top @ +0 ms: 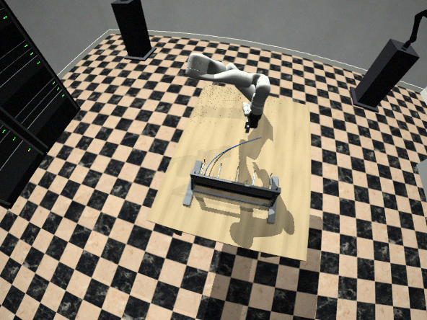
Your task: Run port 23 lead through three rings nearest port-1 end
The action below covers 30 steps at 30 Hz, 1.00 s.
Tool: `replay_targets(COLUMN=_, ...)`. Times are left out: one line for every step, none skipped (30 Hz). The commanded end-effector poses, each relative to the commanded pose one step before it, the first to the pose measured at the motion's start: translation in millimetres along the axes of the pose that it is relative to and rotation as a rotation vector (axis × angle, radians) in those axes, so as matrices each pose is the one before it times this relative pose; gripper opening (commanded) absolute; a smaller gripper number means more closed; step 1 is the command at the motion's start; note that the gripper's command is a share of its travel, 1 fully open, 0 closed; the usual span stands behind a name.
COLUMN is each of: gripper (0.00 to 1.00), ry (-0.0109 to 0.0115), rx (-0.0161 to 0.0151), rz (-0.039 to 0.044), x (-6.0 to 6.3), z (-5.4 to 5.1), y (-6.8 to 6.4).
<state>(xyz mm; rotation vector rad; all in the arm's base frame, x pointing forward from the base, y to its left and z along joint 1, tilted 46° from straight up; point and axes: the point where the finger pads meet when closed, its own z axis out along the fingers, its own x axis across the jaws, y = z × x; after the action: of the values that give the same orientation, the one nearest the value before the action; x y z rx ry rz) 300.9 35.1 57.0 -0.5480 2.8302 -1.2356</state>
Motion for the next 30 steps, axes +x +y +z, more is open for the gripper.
replay_targets(gripper=0.00, ry=-0.00154, rx=-0.00056, rz=-0.00003, x=-0.33, z=-0.57, y=0.26)
replay_targets(gripper=0.00, ry=0.00000, rx=0.00000, rz=0.00000, x=0.00, z=0.00, y=0.00)
replay_targets(gripper=0.00, ry=0.00000, rx=0.00000, rz=0.00000, x=0.00, z=0.00, y=0.00)
replay_targets(gripper=0.00, ry=0.00000, rx=0.00000, rz=0.00000, x=0.00, z=0.00, y=0.00)
replay_targets(gripper=0.00, ry=0.00000, rx=0.00000, rz=0.00000, x=0.00, z=0.00, y=0.00)
replay_targets(gripper=0.00, ry=0.00000, rx=0.00000, rz=0.00000, x=0.00, z=0.00, y=0.00)
replay_targets(gripper=0.00, ry=0.00000, rx=0.00000, rz=0.00000, x=0.00, z=0.00, y=0.00)
replay_targets(gripper=0.00, ry=0.00000, rx=0.00000, rz=0.00000, x=0.00, z=0.00, y=0.00)
replay_targets(gripper=0.00, ry=0.00000, rx=0.00000, rz=0.00000, x=0.00, z=0.00, y=0.00)
replay_targets(gripper=0.00, ry=0.00000, rx=0.00000, rz=0.00000, x=0.00, z=0.00, y=0.00)
replay_targets(gripper=0.00, ry=0.00000, rx=0.00000, rz=0.00000, x=0.00, z=0.00, y=0.00)
replay_targets(gripper=0.00, ry=0.00000, rx=0.00000, rz=0.00000, x=0.00, z=0.00, y=0.00)
replay_targets(gripper=0.00, ry=0.00000, rx=0.00000, rz=0.00000, x=0.00, z=0.00, y=0.00)
replay_targets(gripper=0.00, ry=0.00000, rx=0.00000, rz=0.00000, x=0.00, z=0.00, y=0.00)
replay_targets(gripper=0.00, ry=0.00000, rx=0.00000, rz=0.00000, x=0.00, z=0.00, y=0.00)
replay_targets(gripper=0.00, ry=0.00000, rx=0.00000, rz=0.00000, x=0.00, z=0.00, y=0.00)
replay_targets(gripper=0.00, ry=0.00000, rx=0.00000, rz=0.00000, x=0.00, z=0.00, y=0.00)
replay_targets(gripper=0.00, ry=0.00000, rx=0.00000, rz=0.00000, x=0.00, z=0.00, y=0.00)
replay_targets(gripper=0.00, ry=0.00000, rx=0.00000, rz=0.00000, x=0.00, z=0.00, y=0.00)
replay_targets(gripper=0.00, ry=0.00000, rx=0.00000, rz=0.00000, x=0.00, z=0.00, y=0.00)
replay_targets(gripper=0.00, ry=0.00000, rx=0.00000, rz=0.00000, x=0.00, z=0.00, y=0.00)
replay_targets(gripper=0.00, ry=0.00000, rx=0.00000, rz=0.00000, x=0.00, z=0.00, y=0.00)
replay_targets(gripper=0.00, ry=0.00000, rx=0.00000, rz=0.00000, x=0.00, z=0.00, y=0.00)
replay_targets(gripper=0.00, ry=0.00000, rx=0.00000, rz=0.00000, x=0.00, z=0.00, y=0.00)
replay_targets(gripper=0.00, ry=0.00000, rx=0.00000, rz=0.00000, x=0.00, z=0.00, y=0.00)
replay_targets(gripper=0.00, ry=0.00001, rx=0.00000, rz=-0.00118, x=0.04, z=0.00, y=0.04)
replay_targets(gripper=0.00, ry=0.00005, rx=0.00002, rz=-0.00721, x=0.25, z=0.01, y=0.23)
replay_targets(gripper=0.00, ry=0.00010, rx=0.00004, rz=-0.01665, x=0.57, z=0.02, y=0.54)
replay_targets(gripper=0.00, ry=0.00014, rx=0.00005, rz=-0.02710, x=0.91, z=0.03, y=0.90)
replay_targets(gripper=0.00, ry=0.00015, rx=0.00005, rz=-0.03662, x=1.18, z=0.04, y=1.25)
